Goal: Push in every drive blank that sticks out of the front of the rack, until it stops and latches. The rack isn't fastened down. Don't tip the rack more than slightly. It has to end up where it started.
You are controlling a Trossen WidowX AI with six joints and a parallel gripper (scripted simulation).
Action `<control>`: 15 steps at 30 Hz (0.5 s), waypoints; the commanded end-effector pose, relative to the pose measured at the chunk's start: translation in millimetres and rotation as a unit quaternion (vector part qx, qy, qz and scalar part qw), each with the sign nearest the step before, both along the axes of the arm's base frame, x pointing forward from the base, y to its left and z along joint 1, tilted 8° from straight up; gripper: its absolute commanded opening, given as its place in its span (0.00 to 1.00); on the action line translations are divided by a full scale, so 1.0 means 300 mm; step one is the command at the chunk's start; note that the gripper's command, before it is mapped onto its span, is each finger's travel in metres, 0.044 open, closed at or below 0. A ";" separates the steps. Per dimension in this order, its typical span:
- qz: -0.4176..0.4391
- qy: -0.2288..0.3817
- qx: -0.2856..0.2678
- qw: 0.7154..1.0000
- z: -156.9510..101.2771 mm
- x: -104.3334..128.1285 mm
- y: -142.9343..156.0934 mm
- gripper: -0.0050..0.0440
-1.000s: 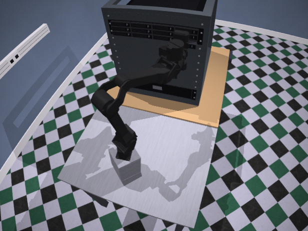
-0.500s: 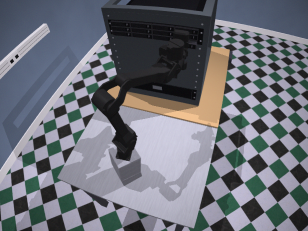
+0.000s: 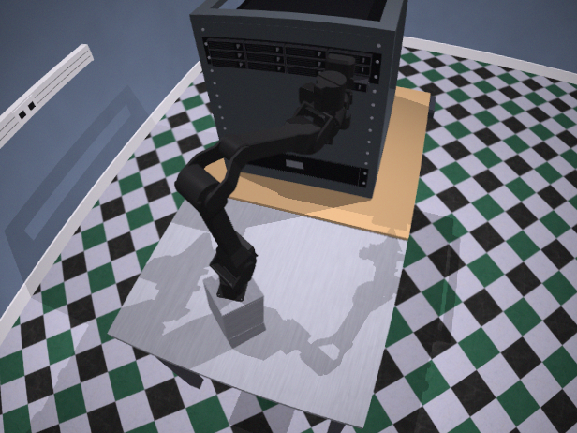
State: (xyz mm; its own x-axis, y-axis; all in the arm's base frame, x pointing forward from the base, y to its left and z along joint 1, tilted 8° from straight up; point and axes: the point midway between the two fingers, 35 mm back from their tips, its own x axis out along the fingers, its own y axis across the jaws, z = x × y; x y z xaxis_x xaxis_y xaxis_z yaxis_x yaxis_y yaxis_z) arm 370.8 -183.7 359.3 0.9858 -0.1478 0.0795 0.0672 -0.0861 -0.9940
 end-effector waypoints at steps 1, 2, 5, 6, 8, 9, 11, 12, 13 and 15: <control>-0.002 -0.011 -0.009 1.000 0.038 0.000 0.002 0.00; -0.002 -0.011 -0.009 1.000 0.038 0.000 0.002 0.00; -0.002 -0.011 -0.009 1.000 0.038 0.000 0.002 0.00; -0.002 -0.011 -0.009 1.000 0.038 0.000 0.002 0.00; -0.002 -0.011 -0.009 1.000 0.038 0.000 0.002 0.00; -0.002 -0.011 -0.009 1.000 0.038 0.000 0.002 0.00; -0.002 -0.011 -0.009 1.000 0.038 0.003 0.001 0.00; -0.002 -0.011 -0.009 1.000 0.039 0.007 0.001 0.00; -0.002 -0.011 -0.009 1.000 0.039 0.007 0.001 0.00; -0.002 -0.011 -0.009 1.000 0.041 0.013 0.000 0.00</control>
